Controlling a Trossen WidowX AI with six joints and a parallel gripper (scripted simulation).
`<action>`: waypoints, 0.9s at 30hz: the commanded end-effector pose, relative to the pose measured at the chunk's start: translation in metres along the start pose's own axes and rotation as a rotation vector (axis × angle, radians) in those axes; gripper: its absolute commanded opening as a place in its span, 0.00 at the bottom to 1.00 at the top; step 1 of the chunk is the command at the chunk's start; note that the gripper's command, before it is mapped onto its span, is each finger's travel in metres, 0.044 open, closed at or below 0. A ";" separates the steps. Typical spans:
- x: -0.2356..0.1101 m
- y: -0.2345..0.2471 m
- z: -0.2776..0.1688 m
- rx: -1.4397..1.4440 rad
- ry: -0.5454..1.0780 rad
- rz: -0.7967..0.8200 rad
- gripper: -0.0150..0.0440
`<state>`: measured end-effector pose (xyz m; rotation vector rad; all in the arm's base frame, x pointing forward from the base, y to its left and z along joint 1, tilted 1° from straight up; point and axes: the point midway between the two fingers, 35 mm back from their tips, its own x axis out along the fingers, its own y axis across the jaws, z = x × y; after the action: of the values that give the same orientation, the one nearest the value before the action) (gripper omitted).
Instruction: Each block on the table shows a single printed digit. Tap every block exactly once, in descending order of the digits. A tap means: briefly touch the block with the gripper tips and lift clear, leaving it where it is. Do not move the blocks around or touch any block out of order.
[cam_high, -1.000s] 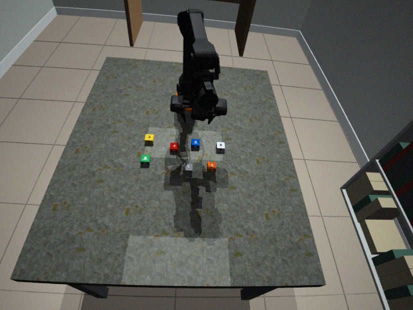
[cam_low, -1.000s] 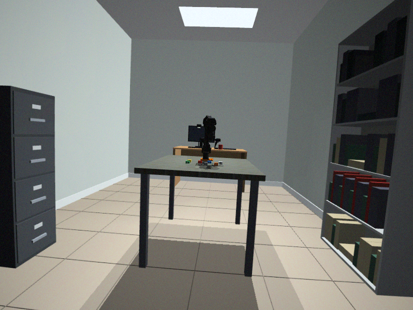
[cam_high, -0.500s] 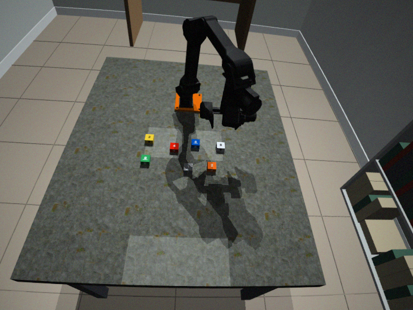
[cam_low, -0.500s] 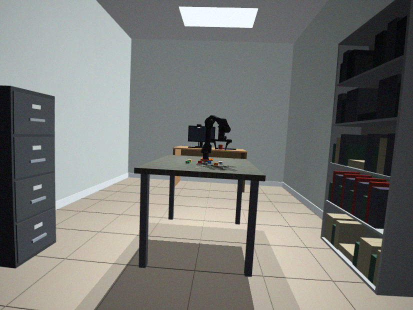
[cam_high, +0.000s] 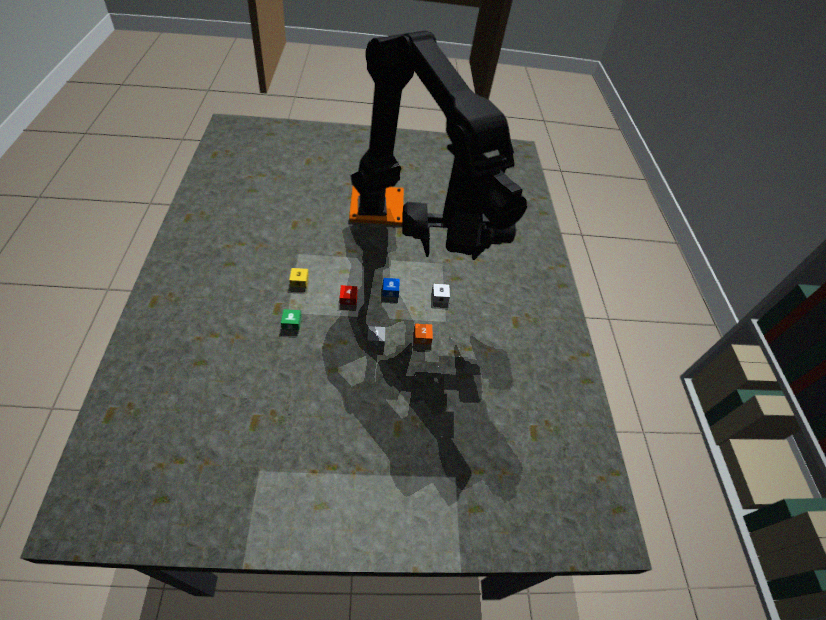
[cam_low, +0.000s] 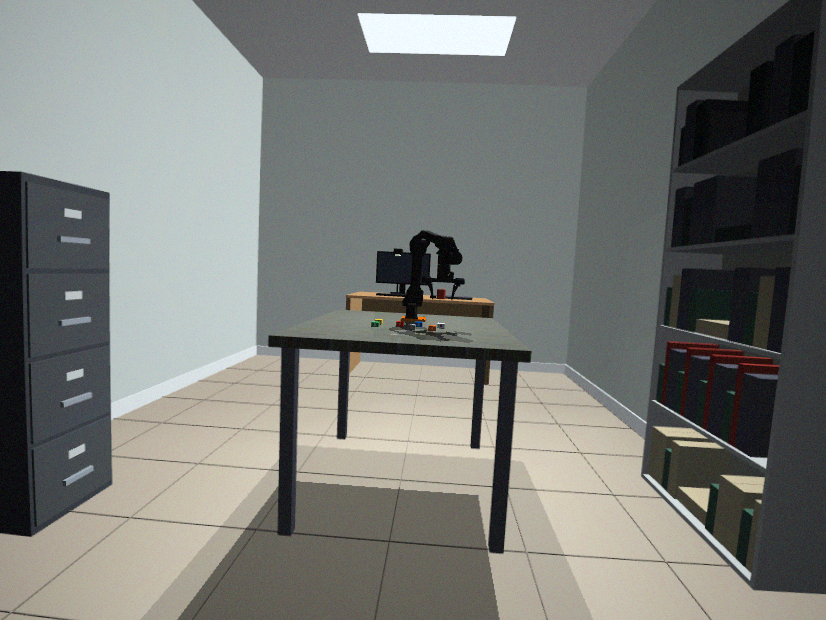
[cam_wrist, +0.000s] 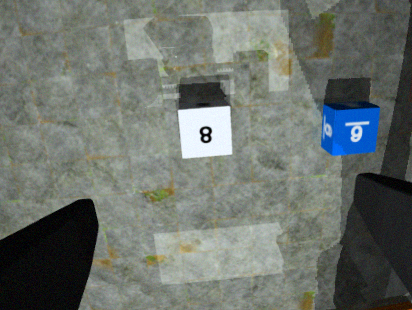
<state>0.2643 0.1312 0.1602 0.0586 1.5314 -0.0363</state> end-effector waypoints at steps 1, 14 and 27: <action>0.000 0.000 0.000 0.004 0.000 -0.002 0.93; -0.002 -0.043 0.098 0.004 -0.010 -0.007 0.93; -0.002 -0.043 0.098 0.004 -0.010 -0.007 0.93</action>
<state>0.3594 0.0824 0.1653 0.0594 1.5208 -0.0484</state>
